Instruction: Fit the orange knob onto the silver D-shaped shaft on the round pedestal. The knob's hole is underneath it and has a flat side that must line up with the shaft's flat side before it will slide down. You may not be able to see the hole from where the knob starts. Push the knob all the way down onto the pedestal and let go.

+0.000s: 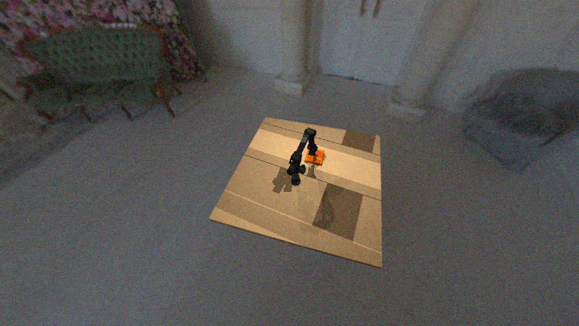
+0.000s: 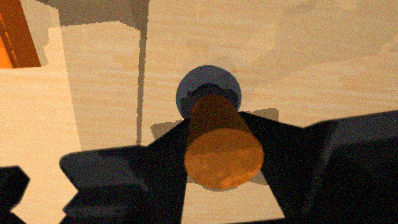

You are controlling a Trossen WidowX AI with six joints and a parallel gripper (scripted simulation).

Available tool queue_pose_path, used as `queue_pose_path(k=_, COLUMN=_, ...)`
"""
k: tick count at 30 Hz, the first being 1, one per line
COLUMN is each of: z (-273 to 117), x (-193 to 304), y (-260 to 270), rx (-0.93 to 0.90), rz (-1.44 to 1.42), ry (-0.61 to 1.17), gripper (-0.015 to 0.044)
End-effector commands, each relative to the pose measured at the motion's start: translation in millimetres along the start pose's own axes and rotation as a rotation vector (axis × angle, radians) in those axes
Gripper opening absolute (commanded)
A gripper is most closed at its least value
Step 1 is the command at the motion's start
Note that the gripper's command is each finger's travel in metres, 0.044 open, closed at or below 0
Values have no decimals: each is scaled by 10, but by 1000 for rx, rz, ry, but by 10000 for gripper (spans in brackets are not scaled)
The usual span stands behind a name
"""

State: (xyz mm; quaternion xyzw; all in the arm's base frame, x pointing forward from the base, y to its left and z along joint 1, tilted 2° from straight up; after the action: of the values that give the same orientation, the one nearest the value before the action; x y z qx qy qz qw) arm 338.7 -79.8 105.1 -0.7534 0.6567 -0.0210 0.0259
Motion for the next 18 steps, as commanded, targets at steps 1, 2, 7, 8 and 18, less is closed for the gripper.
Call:
queue_pose_path(k=1, z=10, x=6, y=-12, rx=3, rz=-24, ry=1, gripper=0)
queue_pose_path(k=2, z=16, x=6, y=-10, rx=3, rz=-24, ry=1, gripper=0)
queue_pose_path(k=7, z=33, x=3, y=-2, rx=3, rz=-24, ry=1, gripper=0)
queue_pose_path(k=8, z=33, x=1, y=3, rx=3, rz=-24, ry=0, gripper=0)
queue_pose_path(k=18, z=34, x=-3, y=14, rx=3, rz=-24, ry=0, gripper=0)
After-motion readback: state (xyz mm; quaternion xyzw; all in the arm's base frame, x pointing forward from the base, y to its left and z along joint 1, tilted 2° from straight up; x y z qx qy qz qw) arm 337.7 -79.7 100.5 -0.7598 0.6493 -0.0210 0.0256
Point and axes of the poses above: the point midway between the two fingers, 35 mm back from their tips, its own z axis out along the fingers, its own y axis across the jaws, x = y × z, the point moved 1 cm from there along -z, back along the fingers, and after that the axes turned 5 degrees about z, right-handed, at the moved point
